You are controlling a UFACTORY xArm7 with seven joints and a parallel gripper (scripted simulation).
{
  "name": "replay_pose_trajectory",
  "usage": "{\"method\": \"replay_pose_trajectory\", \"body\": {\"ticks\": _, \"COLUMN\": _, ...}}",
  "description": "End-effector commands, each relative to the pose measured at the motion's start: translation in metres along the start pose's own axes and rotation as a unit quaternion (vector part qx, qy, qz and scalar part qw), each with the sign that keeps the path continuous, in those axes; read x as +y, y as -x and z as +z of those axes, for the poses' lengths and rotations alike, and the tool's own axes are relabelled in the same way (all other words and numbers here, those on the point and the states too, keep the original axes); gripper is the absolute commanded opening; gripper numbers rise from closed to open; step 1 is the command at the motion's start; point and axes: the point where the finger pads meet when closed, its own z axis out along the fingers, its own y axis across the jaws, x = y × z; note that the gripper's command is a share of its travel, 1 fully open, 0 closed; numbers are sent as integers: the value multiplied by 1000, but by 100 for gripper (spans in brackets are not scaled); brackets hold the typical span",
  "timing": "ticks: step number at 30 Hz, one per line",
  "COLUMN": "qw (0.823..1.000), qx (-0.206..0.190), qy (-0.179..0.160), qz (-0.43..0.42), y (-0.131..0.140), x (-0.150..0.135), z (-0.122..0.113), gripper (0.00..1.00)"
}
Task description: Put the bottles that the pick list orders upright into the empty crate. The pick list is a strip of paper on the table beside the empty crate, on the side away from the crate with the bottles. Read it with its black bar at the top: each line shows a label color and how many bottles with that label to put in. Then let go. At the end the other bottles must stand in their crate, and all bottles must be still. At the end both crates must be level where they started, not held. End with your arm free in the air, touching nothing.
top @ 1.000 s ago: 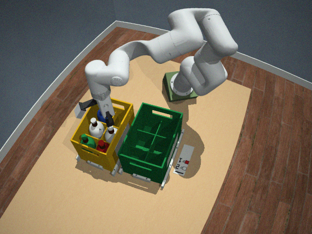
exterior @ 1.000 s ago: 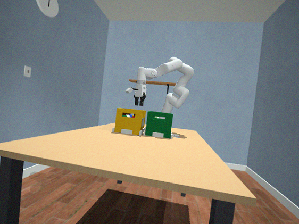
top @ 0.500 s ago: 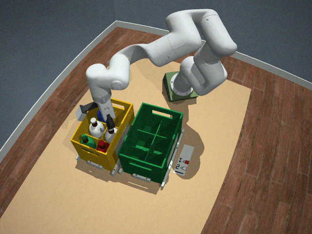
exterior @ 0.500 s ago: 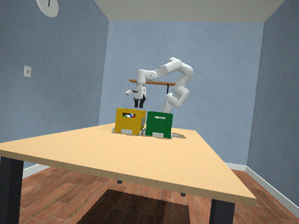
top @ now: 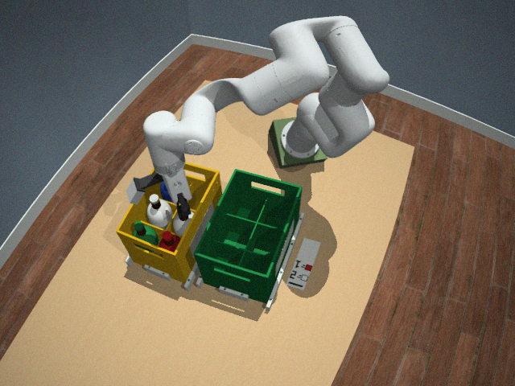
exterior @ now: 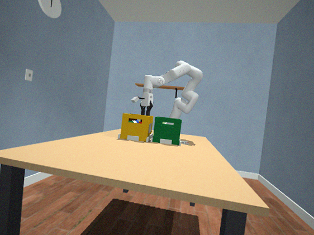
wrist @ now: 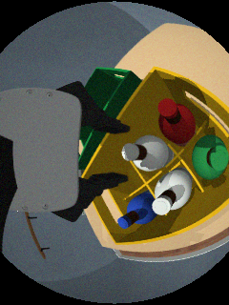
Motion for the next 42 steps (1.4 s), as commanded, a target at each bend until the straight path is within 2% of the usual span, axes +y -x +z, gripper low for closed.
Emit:
{"method": "replay_pose_trajectory", "body": {"ticks": 1, "qw": 1000, "qx": 2, "qy": 0, "qz": 0, "y": -1, "x": 0, "z": 4, "gripper": 65}}
{"method": "replay_pose_trajectory", "body": {"ticks": 29, "qw": 1000, "qx": 2, "qy": 0, "qz": 0, "y": -1, "x": 0, "z": 36, "gripper": 65}}
{"method": "replay_pose_trajectory", "body": {"ticks": 42, "qw": 1000, "qx": 2, "qy": 0, "qz": 0, "y": -2, "x": 0, "z": 37, "gripper": 65}}
